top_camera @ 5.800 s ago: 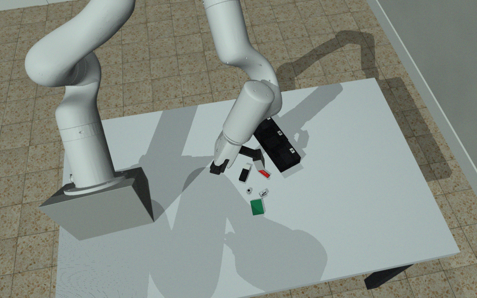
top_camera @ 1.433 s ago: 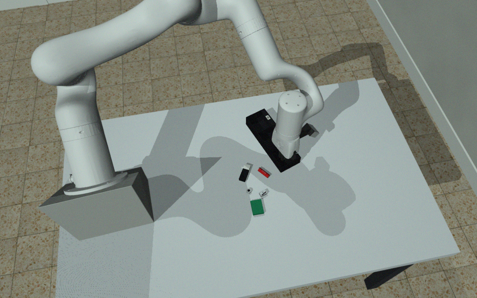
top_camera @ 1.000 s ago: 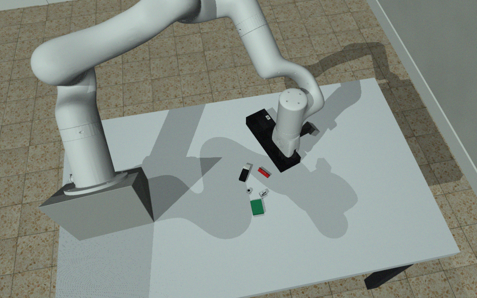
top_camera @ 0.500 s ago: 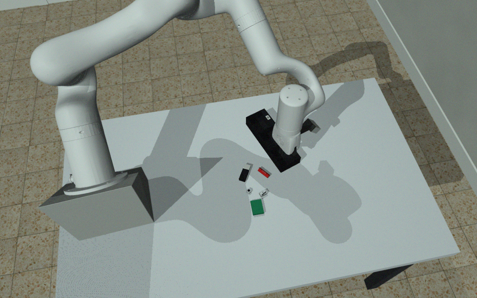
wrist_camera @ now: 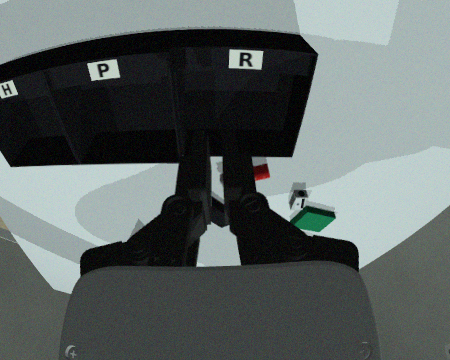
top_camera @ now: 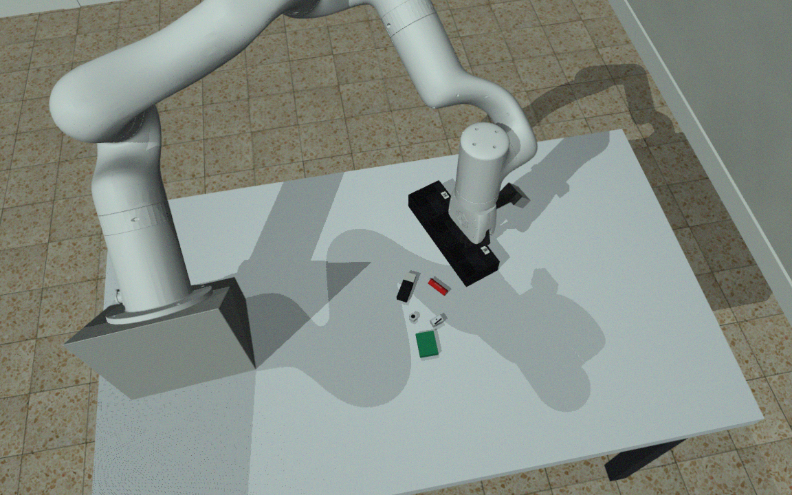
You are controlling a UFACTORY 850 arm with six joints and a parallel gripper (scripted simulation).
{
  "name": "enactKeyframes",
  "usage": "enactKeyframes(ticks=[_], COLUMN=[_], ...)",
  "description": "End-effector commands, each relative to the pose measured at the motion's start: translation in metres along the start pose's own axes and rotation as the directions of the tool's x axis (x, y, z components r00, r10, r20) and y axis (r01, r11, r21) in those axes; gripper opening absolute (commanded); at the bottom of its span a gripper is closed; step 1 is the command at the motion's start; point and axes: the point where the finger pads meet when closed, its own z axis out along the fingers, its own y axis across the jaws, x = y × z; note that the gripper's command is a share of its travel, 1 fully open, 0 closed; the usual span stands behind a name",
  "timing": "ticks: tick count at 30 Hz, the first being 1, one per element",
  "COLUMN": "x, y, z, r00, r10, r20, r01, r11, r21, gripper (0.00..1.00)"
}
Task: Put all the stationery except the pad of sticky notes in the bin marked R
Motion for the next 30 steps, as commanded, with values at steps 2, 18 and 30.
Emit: enactKeyframes(ticks=[2, 18, 30], x=[0.001, 0.001, 0.002], y=[-0.02, -0.069, -0.069], z=[-0.001, 0.004, 0.031], r00=[1.0, 1.0, 1.0], r10=[-0.001, -0.001, -0.001], r20=[-0.003, -0.003, -0.003], r01=[0.001, 0.001, 0.001], r11=[1.0, 1.0, 1.0], r21=[-0.001, -0.001, -0.001], gripper=[0.07, 0.07, 0.07])
